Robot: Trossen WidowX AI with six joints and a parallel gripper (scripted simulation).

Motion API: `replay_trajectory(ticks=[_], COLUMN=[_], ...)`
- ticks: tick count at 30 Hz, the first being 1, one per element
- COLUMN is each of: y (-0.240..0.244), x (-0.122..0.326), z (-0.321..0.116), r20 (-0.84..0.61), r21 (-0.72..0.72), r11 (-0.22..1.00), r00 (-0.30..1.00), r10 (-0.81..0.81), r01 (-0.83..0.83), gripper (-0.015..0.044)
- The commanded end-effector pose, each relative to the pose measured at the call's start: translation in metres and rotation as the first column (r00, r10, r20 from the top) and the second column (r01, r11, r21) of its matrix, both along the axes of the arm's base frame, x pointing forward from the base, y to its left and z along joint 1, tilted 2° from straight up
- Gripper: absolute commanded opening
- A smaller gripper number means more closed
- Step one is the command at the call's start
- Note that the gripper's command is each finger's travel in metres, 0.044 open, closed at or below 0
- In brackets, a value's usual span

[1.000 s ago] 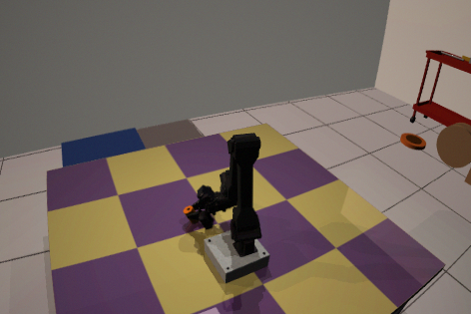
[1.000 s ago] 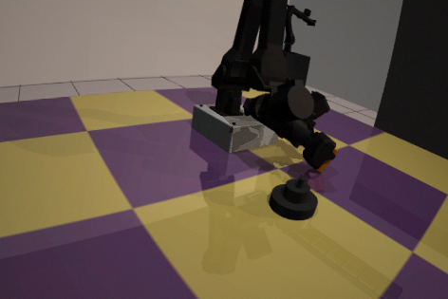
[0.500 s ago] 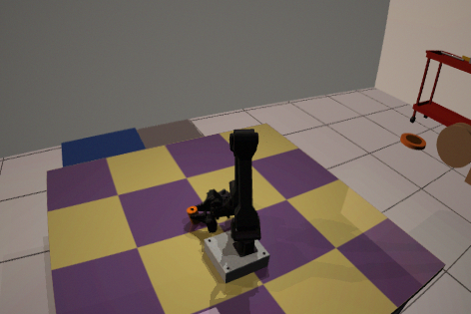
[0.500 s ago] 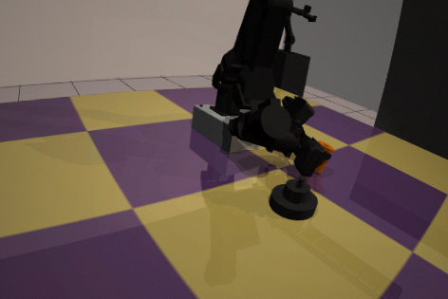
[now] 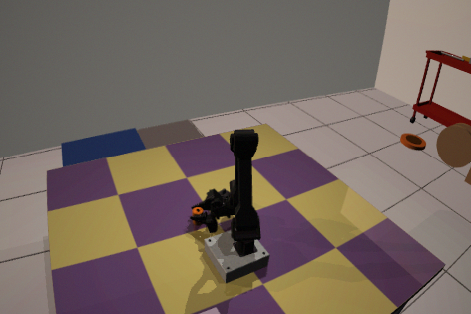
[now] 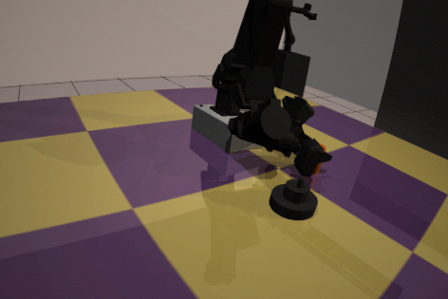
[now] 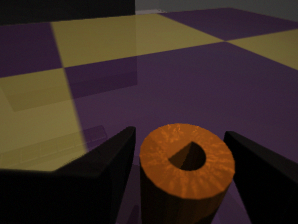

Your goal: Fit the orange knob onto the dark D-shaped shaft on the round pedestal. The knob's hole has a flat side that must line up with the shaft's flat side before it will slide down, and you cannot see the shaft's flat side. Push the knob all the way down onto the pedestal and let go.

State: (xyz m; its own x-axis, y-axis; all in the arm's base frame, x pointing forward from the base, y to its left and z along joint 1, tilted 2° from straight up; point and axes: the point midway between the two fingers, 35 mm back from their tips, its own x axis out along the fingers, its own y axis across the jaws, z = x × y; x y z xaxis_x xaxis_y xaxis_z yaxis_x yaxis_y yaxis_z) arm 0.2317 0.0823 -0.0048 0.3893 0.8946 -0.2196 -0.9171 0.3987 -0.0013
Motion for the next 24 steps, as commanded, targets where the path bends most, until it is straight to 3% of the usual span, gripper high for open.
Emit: replay_trajectory(ticks=[1,14,21,24], y=[0.0003,0.0003,0.0003,0.0003], x=[-0.0003,-0.0003,-0.0003,-0.0003], z=[0.0006,0.0006,0.0006,0.0006], r20=[-0.002,-0.002,-0.002,-0.002], r21=[0.006,0.006,0.006,0.006], r11=[1.000,1.000,1.000,1.000], r00=[1.000,1.000,1.000,1.000], r10=[0.001,0.001,0.001,0.001], r01=[-0.001,-0.001,-0.001,-0.001], gripper=[0.0260,0.0260,0.0440,0.0440])
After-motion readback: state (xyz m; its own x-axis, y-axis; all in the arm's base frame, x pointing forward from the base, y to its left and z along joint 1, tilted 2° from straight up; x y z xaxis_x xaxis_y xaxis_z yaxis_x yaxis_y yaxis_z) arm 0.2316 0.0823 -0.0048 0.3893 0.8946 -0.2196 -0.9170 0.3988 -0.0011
